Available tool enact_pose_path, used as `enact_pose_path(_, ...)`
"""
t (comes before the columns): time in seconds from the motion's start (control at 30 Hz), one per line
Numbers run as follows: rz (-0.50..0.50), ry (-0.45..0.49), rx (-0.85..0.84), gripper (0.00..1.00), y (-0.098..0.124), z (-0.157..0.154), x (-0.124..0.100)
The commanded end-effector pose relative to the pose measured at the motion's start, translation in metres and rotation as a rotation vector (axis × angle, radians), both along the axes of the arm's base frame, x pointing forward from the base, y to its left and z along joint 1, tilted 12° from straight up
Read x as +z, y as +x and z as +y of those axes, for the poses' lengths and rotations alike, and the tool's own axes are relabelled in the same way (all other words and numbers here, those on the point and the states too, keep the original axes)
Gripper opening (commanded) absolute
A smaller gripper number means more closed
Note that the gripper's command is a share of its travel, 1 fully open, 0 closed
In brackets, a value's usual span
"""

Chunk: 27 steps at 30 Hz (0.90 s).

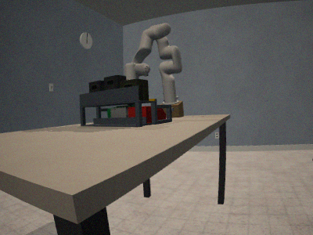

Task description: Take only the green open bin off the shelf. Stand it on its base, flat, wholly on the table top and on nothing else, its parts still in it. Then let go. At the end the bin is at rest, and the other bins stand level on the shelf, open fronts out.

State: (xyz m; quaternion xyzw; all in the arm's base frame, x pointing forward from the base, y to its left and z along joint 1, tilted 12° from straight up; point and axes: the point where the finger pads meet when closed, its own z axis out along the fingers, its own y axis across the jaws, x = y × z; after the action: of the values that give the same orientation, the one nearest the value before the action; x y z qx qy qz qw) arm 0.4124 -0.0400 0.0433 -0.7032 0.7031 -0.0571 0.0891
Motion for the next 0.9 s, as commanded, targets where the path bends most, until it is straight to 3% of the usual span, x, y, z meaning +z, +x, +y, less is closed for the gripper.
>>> enact_pose_path(0.0,-0.004,0.0,0.0,0.0,0.0,0.0,0.001)
enact_pose_path(0.07,-0.004,0.0,0.0,0.0,0.0,0.0,0.001)
enact_pose_path(0.23,-0.003,0.0,0.0,0.0,-0.029,0.0,-0.005)
enact_pose_path(0.63,-0.003,0.0,0.0,0.0,-0.029,0.0,-0.005)
enact_pose_path(0.8,-0.003,0.0,0.0,0.0,-0.072,0.0,-0.015)
enact_pose_path(0.87,-0.003,0.0,0.0,0.0,-0.072,0.0,-0.015)
